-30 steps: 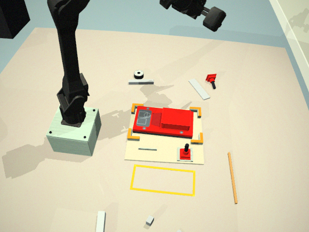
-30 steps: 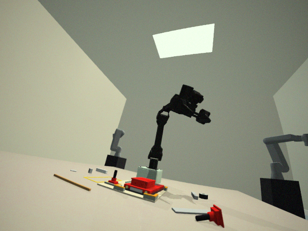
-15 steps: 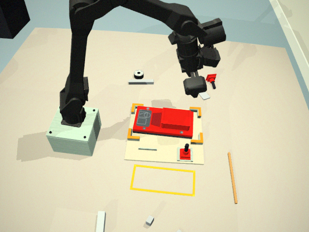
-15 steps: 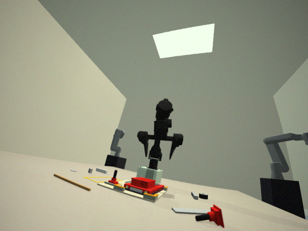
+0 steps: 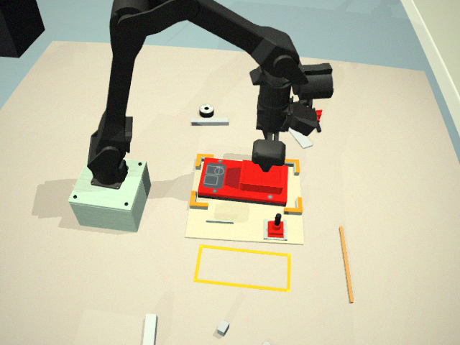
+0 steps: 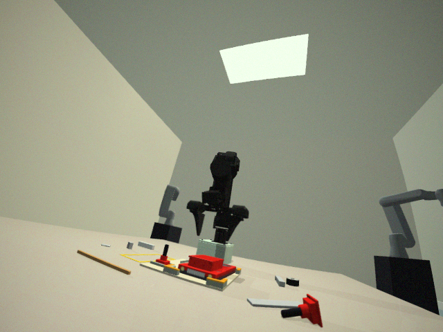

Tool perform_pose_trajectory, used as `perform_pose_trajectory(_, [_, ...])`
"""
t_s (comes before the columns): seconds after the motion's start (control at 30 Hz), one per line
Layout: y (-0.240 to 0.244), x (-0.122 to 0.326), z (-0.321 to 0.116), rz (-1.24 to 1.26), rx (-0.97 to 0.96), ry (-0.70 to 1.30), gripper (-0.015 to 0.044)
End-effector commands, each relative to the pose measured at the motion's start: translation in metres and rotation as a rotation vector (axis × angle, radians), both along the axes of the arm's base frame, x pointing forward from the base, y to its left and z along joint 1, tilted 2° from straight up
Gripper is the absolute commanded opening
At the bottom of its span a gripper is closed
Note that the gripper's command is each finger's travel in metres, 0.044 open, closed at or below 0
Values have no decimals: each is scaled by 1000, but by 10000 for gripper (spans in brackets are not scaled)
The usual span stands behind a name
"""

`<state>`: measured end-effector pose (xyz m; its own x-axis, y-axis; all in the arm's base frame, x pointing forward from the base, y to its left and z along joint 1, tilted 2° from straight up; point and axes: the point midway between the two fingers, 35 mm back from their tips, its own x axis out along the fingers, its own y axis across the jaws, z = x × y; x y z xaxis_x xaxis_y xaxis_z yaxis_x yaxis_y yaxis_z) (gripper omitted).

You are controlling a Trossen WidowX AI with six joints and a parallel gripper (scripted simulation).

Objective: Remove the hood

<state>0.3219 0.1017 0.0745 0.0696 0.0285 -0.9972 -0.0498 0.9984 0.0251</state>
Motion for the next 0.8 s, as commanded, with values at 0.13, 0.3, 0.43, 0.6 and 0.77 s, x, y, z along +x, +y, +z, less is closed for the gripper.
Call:
perform_pose_trajectory(0.13, [-1,0,-8,-7,-6,5,440])
perform_pose_trajectory(0.3, [-1,0,-13,-7,-6,5,440])
perform_pose_trajectory(0.43, [-1,0,-16,-7,-6,5,440])
perform_pose_trajectory(0.6, [-2,1,-21,-7,-6,5,440])
perform_pose_trajectory(0.77, [-2,1,-25,-7,-6,5,440])
